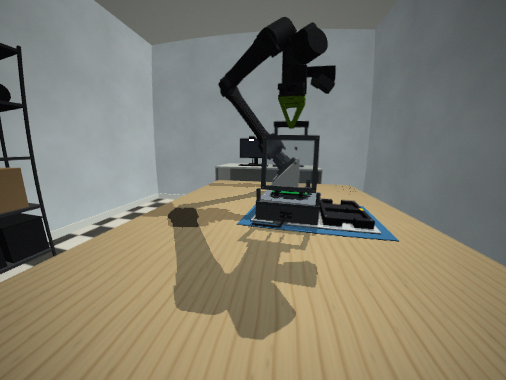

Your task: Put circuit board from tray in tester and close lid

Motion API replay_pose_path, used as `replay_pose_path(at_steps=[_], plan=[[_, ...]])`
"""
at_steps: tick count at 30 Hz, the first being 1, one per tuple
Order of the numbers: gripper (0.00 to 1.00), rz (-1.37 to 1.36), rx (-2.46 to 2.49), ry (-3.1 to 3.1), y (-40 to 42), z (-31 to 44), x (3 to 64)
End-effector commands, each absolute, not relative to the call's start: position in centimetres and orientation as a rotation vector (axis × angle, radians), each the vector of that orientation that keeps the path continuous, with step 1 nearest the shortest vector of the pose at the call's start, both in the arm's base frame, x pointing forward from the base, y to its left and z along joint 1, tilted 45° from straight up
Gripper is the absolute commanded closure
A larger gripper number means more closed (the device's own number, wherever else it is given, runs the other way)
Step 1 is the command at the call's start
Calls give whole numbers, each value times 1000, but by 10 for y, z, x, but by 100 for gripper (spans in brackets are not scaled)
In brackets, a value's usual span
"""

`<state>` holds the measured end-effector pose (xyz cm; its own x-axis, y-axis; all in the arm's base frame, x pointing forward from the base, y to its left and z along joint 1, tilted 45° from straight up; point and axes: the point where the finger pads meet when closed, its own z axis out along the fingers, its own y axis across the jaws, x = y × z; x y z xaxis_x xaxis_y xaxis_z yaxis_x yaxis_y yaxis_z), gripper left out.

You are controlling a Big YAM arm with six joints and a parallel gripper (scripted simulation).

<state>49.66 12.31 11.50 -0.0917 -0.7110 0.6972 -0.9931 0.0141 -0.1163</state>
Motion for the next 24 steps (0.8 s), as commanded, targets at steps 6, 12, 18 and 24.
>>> replay_pose_path(at_steps=[6,12,18,24], plan=[[100,810,1746,-1855,132,121,465],[100,808,1740,-1858,128,118,458],[100,805,1735,-1861,124,115,450],[100,803,1728,-1865,119,111,441]])
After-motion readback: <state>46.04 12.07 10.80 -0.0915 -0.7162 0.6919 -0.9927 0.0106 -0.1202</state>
